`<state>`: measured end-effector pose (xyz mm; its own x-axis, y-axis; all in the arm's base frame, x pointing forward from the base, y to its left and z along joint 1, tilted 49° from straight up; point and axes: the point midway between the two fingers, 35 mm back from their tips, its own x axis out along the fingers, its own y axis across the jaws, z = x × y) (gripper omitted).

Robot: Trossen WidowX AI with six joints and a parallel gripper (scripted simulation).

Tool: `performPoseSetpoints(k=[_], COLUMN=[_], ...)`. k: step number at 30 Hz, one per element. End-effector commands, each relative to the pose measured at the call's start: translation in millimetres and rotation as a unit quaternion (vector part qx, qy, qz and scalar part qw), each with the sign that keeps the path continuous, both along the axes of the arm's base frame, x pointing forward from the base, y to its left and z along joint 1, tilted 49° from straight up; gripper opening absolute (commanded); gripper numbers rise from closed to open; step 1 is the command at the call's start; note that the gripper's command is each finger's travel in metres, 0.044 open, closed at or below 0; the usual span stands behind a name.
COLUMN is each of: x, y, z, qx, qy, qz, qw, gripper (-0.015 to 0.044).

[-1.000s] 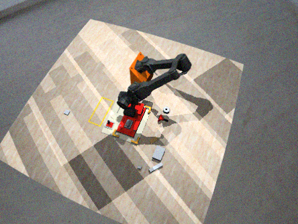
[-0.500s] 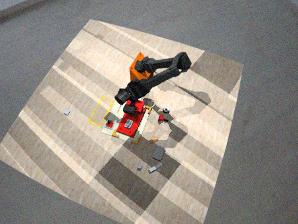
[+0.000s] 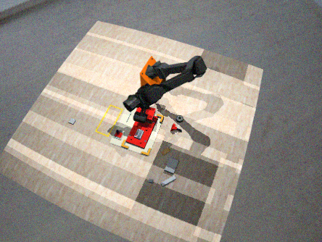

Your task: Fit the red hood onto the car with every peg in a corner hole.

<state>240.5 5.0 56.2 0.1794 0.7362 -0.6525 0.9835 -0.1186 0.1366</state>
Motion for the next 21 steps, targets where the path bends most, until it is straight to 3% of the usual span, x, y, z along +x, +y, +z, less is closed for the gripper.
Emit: performPoseSetpoints(k=[1, 21], x=[5, 33], y=[-2, -9], z=[1, 6], qx=[-0.006, -0.048], qy=[-0.025, -0.191], qz=[0.021, 0.165], qw=[0.999, 0.967], gripper=[0.0000, 0.0000])
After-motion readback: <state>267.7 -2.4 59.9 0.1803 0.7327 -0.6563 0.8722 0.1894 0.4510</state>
